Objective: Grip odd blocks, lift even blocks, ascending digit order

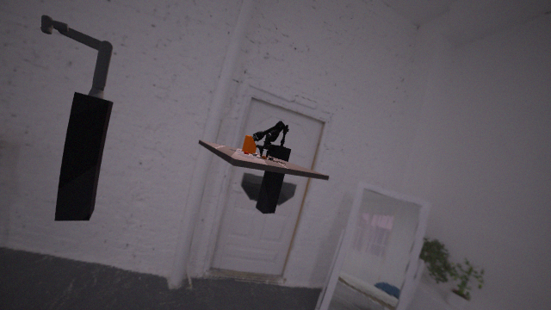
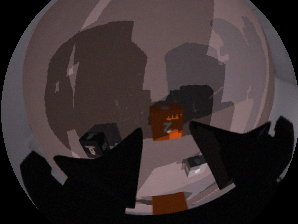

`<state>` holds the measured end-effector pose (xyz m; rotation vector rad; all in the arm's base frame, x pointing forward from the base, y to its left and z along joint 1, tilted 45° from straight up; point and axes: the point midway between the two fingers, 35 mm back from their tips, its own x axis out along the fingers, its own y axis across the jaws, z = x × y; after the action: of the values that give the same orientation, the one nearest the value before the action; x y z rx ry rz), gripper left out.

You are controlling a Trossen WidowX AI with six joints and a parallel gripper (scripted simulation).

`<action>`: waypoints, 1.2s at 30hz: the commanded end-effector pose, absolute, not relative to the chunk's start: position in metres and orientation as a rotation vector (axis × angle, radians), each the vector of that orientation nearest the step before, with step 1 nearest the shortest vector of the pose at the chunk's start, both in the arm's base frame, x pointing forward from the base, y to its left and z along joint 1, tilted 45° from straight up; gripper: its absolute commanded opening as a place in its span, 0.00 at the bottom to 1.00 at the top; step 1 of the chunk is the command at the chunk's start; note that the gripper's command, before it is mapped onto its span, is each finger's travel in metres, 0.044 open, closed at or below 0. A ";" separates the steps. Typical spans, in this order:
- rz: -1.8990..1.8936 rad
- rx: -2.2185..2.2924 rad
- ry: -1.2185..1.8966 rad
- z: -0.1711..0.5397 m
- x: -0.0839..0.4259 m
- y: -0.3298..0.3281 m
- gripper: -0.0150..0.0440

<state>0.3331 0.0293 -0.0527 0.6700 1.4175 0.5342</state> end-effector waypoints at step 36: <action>0.530 0.674 1.421 0.030 0.322 -0.053 0.46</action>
<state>0.3218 -0.0516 0.0283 0.6831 1.4220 0.5285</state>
